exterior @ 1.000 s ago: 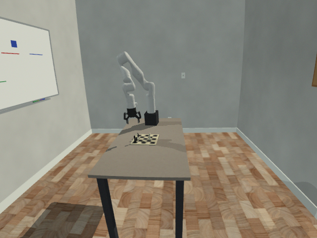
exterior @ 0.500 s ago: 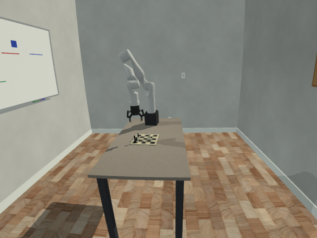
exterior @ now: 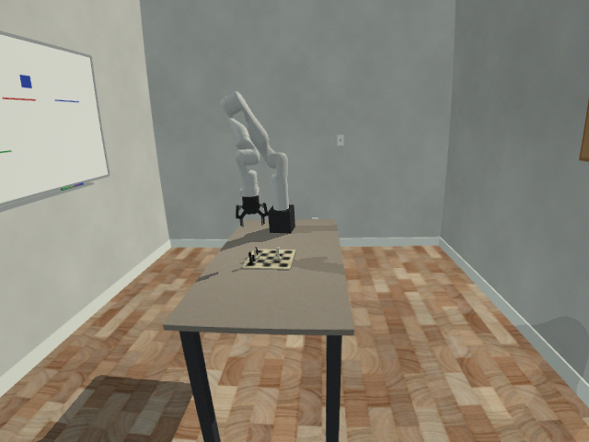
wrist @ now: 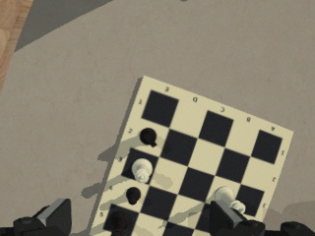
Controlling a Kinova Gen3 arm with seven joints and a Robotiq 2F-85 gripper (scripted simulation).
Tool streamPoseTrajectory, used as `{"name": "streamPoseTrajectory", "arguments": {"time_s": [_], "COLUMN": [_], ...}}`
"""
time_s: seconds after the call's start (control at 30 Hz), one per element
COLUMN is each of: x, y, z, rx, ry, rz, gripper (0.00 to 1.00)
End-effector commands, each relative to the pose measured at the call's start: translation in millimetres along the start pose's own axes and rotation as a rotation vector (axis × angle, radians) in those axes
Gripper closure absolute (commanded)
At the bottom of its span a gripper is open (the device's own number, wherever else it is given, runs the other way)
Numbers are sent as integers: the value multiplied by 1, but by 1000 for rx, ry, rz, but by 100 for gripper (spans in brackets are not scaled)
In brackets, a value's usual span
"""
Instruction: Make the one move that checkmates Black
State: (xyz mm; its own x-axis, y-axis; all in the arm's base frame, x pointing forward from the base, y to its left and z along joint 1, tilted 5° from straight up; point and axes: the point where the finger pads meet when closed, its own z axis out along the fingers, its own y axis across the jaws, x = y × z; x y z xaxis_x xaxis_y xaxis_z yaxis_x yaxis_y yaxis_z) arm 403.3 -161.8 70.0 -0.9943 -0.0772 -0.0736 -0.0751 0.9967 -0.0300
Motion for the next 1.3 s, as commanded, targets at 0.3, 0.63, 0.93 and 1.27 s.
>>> {"name": "streamPoseTrajectory", "arguments": {"time_s": [0.3, 0.63, 0.93, 1.27], "x": [0, 2, 4, 8], "y": [0, 1, 3, 5], "z": [0, 2, 5, 10], "rx": [1, -2, -6, -17], "ry": [0, 7, 15, 30], "rz": [-15, -94, -203, -444], "gripper": [0, 0, 0, 0]}}
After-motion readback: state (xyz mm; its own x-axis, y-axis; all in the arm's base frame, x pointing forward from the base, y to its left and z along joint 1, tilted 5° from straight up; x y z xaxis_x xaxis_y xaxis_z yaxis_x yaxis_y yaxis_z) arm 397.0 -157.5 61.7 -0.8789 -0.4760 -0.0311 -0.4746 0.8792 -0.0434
